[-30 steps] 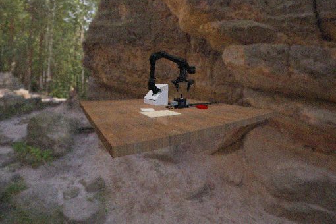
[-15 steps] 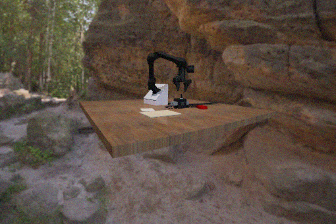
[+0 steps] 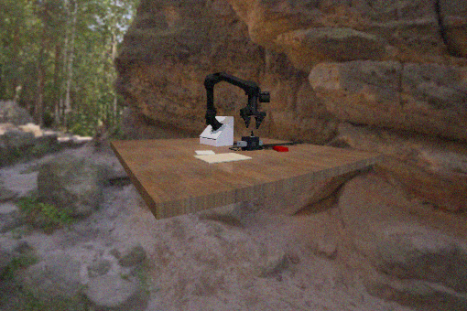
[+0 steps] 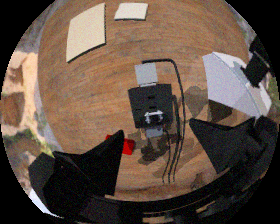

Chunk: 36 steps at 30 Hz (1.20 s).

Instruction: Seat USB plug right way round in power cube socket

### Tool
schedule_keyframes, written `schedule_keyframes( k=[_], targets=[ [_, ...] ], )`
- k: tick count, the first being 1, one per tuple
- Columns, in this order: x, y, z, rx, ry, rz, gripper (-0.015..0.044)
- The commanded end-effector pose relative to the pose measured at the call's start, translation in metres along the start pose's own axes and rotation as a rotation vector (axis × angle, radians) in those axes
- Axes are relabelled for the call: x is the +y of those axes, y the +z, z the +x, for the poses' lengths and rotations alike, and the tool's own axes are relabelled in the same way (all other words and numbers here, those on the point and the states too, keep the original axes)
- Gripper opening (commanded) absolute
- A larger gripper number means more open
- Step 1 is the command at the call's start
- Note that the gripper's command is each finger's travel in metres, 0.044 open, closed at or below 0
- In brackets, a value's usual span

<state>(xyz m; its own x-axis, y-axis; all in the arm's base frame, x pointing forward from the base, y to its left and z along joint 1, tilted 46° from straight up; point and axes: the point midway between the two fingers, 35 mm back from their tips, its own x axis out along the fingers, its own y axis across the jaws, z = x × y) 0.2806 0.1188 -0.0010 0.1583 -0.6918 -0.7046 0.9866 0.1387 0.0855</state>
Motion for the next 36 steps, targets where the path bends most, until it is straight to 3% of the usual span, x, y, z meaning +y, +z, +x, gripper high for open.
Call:
schedule_keyframes(
  k=[1,21,36],
  targets=[
    [0.0,0.0,0.005,-0.003,0.0,-0.003,0.044],
    [0.0,0.001,0.021,-0.004,0.0,-0.003,0.044],
    [0.0,0.0,0.019,-0.001,-0.002,0.0,0.0046]
  ],
)
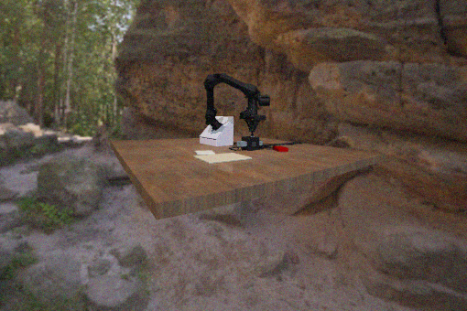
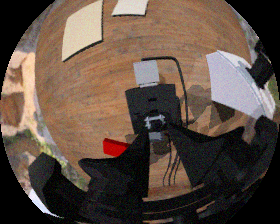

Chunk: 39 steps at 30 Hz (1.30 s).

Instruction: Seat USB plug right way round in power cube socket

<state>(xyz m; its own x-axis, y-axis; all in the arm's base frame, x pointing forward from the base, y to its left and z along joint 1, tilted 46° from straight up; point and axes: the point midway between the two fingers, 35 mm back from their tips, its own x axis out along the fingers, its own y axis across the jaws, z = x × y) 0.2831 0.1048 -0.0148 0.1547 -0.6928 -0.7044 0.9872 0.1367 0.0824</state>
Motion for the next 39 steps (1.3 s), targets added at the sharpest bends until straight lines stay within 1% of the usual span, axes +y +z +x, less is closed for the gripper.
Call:
schedule_keyframes(
  k=[1,2,20,39],
  targets=[
    [0.0,0.0,0.0,0.0,0.002,0.001,0.002],
    [0.0,0.0,0.0,0.0,0.002,0.001,0.0],
    [0.0,0.0,0.0,0.0,0.001,0.001,0.0],
    [0.0,0.0,-0.012,0.0,0.001,0.0,0.0]
  ],
)
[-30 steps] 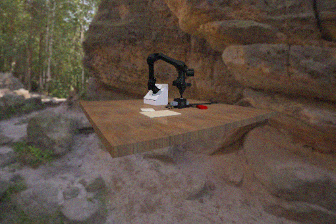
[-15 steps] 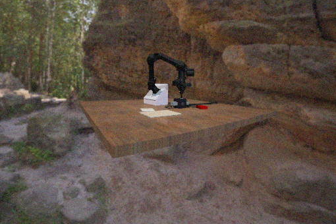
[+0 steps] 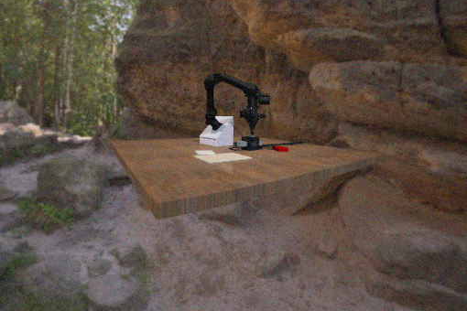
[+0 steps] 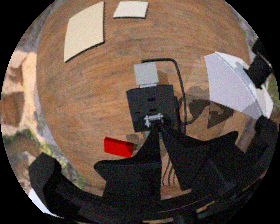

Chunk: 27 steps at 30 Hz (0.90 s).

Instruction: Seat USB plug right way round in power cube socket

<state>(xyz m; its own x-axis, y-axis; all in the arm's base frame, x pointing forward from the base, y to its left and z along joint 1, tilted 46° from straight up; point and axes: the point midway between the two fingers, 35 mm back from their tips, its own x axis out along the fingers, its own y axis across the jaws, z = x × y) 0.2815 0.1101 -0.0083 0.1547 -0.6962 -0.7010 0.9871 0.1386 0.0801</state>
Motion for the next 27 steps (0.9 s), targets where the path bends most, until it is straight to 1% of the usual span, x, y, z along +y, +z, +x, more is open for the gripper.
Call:
schedule_keyframes(
  k=[1,27],
  targets=[
    [0.0,-0.001,-0.004,0.005,0.001,0.003,0.0],
    [0.0,-0.001,-0.022,0.006,0.001,0.003,0.0]
  ],
)
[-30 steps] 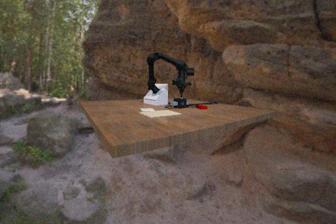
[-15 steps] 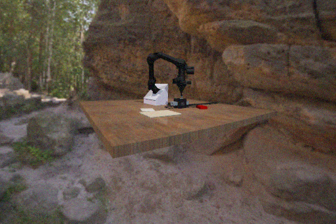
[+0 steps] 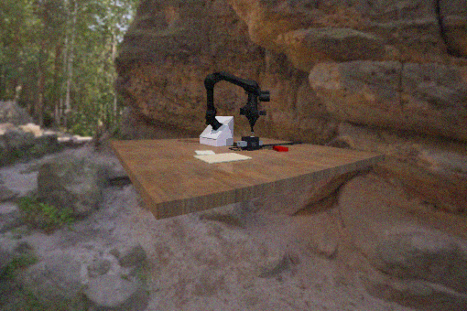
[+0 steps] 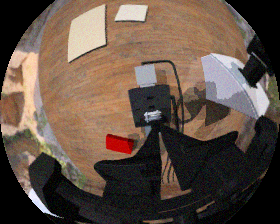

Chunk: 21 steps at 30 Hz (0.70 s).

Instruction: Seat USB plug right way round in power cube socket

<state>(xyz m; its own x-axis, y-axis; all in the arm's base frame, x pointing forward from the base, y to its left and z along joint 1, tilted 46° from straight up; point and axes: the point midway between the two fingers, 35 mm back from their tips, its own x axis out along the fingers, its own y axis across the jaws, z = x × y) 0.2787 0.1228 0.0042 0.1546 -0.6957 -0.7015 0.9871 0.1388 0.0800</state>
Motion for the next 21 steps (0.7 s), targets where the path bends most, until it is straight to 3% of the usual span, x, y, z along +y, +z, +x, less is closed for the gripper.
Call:
schedule_keyframes(
  k=[1,21],
  targets=[
    [0.0003,-0.0008,-0.0036,0.005,0.001,0.003,0.0],
    [0.0001,-0.0001,-0.0006,0.0,0.0,-0.432,0.0]
  ],
)
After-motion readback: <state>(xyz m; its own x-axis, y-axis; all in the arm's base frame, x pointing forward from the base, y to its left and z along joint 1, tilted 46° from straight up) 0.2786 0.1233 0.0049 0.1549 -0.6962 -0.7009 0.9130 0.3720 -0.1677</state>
